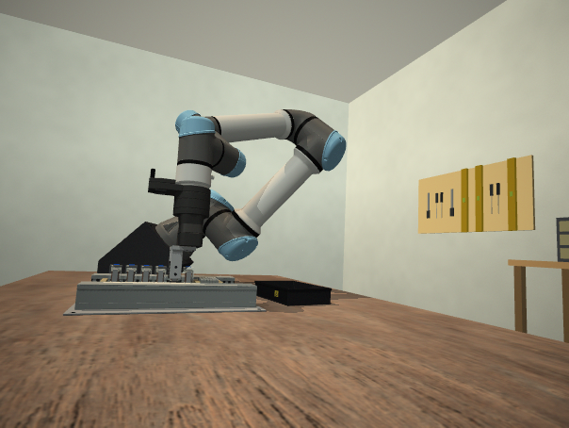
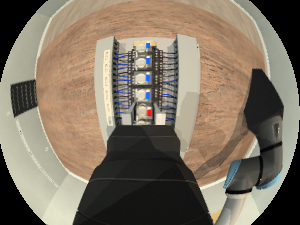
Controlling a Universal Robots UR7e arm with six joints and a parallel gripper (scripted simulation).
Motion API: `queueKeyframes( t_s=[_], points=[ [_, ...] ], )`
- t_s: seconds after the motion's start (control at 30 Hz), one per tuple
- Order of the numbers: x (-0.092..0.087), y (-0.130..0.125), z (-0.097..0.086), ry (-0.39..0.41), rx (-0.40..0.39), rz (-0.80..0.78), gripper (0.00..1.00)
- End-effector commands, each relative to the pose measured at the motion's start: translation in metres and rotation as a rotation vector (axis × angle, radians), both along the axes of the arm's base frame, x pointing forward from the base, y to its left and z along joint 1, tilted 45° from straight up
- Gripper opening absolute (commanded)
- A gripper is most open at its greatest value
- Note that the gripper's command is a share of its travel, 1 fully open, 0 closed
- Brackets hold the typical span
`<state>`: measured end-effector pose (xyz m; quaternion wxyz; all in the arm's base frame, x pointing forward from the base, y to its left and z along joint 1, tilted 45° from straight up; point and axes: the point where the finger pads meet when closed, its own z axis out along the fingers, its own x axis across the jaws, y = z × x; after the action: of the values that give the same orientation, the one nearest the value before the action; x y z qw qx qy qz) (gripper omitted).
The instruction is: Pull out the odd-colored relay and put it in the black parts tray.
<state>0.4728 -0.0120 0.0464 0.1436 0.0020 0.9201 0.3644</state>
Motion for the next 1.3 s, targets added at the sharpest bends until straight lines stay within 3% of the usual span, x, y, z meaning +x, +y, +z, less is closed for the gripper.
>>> queueKeyframes(
  t_s=[0.0, 0.77, 1.27],
  points=[
    [0.0001, -0.0006, 0.0003, -0.009, 0.0, -0.008, 0.0],
    [-0.0009, -0.0006, 0.0002, -0.034, 0.004, -0.031, 0.0],
    [-0.0002, -0.0007, 0.0005, -0.007, 0.0, -0.006, 0.0]
  ],
)
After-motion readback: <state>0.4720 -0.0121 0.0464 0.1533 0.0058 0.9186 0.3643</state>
